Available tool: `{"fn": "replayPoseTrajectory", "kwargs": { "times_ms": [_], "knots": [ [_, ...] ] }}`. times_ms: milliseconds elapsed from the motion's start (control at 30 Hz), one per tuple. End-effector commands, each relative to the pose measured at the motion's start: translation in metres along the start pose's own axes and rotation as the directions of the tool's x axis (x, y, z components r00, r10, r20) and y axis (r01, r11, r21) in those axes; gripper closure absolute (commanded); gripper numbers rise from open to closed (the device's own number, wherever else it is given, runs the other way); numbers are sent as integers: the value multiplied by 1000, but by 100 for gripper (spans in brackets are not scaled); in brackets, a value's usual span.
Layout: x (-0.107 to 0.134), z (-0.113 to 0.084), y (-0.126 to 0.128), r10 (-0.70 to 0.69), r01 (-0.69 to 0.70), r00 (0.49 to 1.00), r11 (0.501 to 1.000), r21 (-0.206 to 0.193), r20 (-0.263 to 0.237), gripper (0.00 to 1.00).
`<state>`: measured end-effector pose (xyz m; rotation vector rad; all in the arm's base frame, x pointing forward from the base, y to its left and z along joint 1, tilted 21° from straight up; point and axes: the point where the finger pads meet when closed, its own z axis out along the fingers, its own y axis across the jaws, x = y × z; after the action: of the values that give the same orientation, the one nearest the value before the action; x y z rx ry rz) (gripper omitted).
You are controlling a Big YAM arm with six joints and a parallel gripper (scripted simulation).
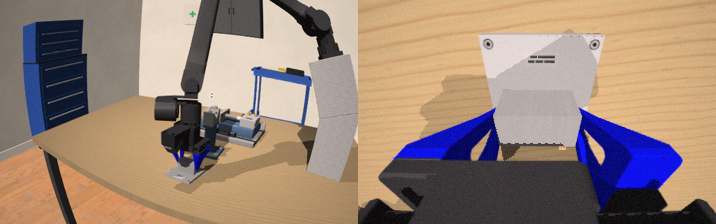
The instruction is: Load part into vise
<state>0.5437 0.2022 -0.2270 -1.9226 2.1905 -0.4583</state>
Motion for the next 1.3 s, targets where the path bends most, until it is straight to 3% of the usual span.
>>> {"fn": "replayPoseTrajectory", "kwargs": {
  "times_ms": [0,1267],
  "knots": [
    [-1,2,-16,11,-11,1000,1000,26,15,100],
    [-4,-6,-21,13,-14,1000,999,37,21,100]
  ]
}}
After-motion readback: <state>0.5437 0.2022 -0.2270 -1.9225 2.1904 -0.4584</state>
